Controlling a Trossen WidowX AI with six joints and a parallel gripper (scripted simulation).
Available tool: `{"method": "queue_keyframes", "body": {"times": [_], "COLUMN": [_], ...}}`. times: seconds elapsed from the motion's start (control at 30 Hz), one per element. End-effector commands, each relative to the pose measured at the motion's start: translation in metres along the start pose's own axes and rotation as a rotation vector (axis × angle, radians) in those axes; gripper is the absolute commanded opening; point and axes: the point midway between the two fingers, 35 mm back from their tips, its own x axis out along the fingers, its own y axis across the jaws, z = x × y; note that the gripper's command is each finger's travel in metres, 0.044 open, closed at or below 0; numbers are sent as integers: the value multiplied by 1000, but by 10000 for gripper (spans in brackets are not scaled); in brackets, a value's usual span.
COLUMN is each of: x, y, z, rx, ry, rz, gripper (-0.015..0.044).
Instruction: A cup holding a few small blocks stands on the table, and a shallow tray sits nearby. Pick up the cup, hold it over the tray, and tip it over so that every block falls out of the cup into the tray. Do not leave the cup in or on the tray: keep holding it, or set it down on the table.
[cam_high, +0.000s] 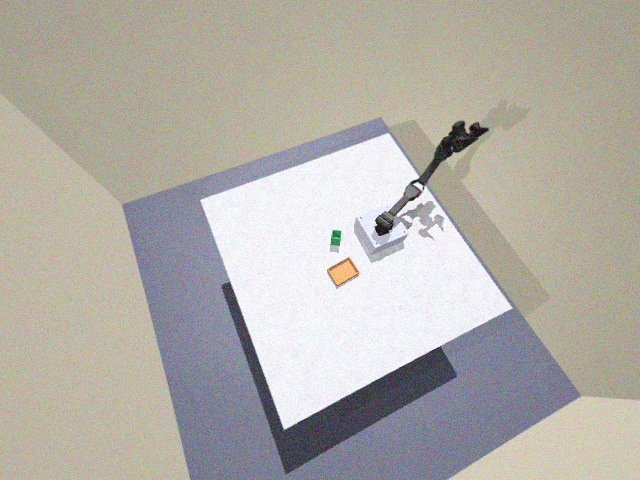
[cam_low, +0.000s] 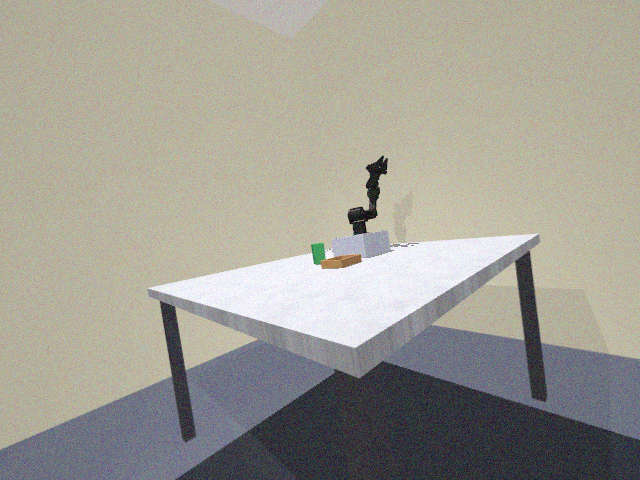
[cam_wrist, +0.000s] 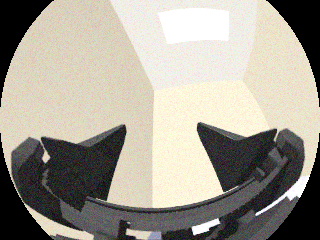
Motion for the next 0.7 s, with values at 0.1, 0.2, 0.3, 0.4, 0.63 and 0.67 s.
{"method": "queue_keyframes", "body": {"times": [0.1, 0.2, 0.3, 0.4, 0.63, 0.67], "x": [17, 34, 49, 61, 76, 77], "y": [-25, -58, -92, -128, -216, -229], "z": [13, 27, 39, 50, 70, 71], "rx": [6, 10, 11, 13, 8, 9], "ry": [-30, -64, -96, -124, -178, -185], "rz": [-62, -139, -219, -303, -507, -539], "gripper": [440, 440, 440, 440, 440, 440]}}
